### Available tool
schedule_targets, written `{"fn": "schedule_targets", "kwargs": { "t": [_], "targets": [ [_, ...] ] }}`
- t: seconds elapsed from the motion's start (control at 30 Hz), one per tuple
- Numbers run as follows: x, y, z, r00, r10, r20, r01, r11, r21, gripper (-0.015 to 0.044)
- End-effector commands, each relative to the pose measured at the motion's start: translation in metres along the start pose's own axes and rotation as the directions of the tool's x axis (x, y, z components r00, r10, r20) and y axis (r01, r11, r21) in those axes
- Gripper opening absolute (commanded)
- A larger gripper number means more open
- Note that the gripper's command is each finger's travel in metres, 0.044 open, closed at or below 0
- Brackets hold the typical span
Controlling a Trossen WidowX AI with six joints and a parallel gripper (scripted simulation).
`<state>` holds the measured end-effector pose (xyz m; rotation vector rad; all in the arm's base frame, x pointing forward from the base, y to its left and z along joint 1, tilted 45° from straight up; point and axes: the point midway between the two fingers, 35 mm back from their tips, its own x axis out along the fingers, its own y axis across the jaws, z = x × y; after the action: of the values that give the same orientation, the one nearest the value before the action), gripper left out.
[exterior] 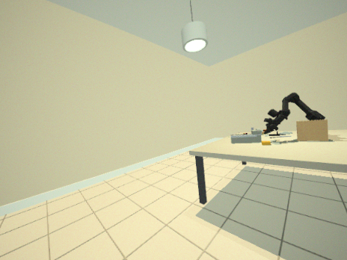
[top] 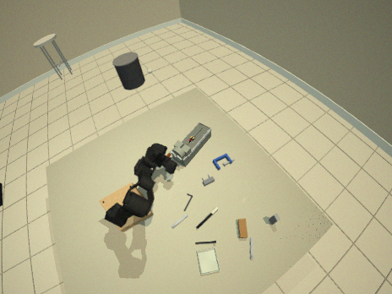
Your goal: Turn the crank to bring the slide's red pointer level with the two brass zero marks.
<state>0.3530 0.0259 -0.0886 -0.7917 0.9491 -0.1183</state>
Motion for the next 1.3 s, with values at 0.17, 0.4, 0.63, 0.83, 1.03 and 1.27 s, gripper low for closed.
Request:
{"fn": "schedule_targets", "kwargs": {
  "t": [0.17, 0.4, 0.63, 0.83, 1.03, 1.27],
  "targets": [
    [-0.009, -0.01, 0.009, 1.0, -0.01, 0.007, 0.01, 1.0, 0.002, 0.0],
    [-0.012, -0.02, 0.011, 1.0, -0.01, 0.007, 0.01, 1.0, 0.002, 0.0],
    [-0.012, -0.028, 0.012, 1.0, -0.01, 0.007, 0.01, 1.0, 0.002, 0.0],
    [-0.012, -0.033, 0.012, 1.0, -0.01, 0.007, 0.01, 1.0, 0.001, 0.0],
    [-0.011, -0.036, 0.011, 1.0, -0.01, 0.007, 0.01, 1.0, 0.001, 0.0],
    [-0.01, -0.04, 0.01, 1.0, -0.011, 0.007, 0.011, 1.0, 0.001, 0.0]
  ]
}}
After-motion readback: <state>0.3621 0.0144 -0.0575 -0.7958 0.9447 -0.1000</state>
